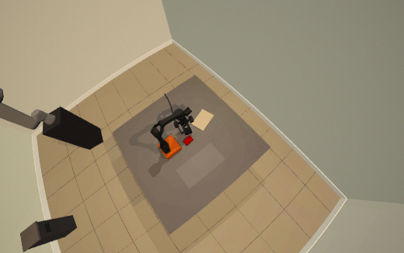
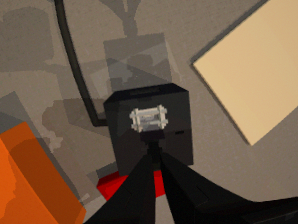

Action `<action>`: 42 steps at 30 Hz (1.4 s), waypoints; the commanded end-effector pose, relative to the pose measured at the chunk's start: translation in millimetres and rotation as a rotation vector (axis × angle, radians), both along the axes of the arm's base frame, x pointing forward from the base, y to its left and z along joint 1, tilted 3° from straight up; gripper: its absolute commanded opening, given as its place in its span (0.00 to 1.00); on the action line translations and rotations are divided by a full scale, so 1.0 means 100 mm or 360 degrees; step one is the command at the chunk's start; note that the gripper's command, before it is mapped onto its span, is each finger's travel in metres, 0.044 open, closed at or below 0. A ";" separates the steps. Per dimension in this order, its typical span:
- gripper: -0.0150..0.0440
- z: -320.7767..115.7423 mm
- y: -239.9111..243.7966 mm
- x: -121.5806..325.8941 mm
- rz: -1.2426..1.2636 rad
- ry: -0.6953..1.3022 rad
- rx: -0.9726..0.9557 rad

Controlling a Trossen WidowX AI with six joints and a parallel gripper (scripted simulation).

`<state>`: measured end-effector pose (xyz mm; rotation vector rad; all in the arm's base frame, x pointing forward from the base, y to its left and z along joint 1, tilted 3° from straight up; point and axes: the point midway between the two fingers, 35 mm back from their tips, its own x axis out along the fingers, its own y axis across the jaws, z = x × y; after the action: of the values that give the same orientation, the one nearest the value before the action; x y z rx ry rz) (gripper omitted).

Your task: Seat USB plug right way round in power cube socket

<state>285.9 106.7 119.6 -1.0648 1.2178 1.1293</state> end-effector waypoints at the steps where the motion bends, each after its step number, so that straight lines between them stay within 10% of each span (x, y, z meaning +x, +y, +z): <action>1: 0.25 -0.01 0.00 0.00 -0.0111 0.0010 0.0000; 42: 0.25 -0.01 0.00 -0.01 -0.1833 0.0119 0.0022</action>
<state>285.2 106.4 118.7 -0.2268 1.5311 0.3203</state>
